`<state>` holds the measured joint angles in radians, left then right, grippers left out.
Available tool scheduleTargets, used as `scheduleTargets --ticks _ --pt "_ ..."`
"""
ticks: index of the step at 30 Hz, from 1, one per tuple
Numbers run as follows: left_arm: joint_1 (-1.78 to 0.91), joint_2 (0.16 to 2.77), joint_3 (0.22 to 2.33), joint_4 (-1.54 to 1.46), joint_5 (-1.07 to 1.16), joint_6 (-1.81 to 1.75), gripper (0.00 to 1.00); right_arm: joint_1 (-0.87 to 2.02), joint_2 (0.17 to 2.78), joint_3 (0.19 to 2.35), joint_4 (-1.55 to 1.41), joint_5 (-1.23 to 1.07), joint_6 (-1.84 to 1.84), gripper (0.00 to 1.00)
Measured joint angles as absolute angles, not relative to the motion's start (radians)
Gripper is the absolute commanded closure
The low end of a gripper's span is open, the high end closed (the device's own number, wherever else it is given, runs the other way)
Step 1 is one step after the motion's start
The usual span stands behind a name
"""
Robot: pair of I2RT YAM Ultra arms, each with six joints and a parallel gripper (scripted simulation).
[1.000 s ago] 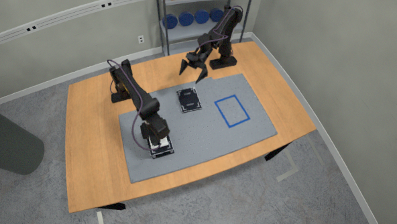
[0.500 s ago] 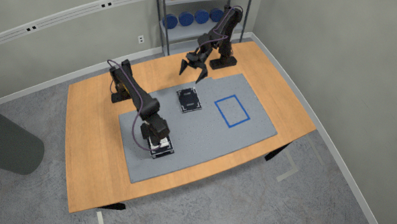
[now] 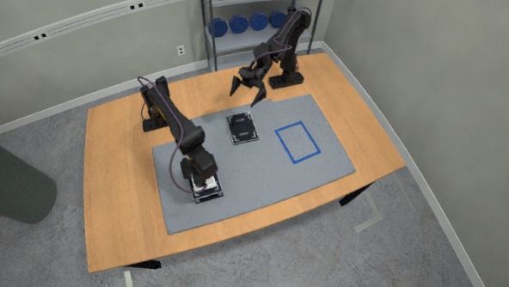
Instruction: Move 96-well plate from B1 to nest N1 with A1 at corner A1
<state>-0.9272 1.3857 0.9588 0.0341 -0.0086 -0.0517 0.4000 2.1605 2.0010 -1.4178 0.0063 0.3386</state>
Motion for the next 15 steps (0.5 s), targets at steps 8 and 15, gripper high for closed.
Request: scheduleTargets --ticks 8,15 --pt "-0.927 1.386 0.959 0.034 -0.009 -0.052 0.00 0.400 2.161 1.953 -1.373 0.006 0.339 0.21" --pt "-0.927 1.386 0.959 0.034 -0.009 -0.052 0.00 0.398 2.151 1.879 -1.300 0.006 0.339 0.21"
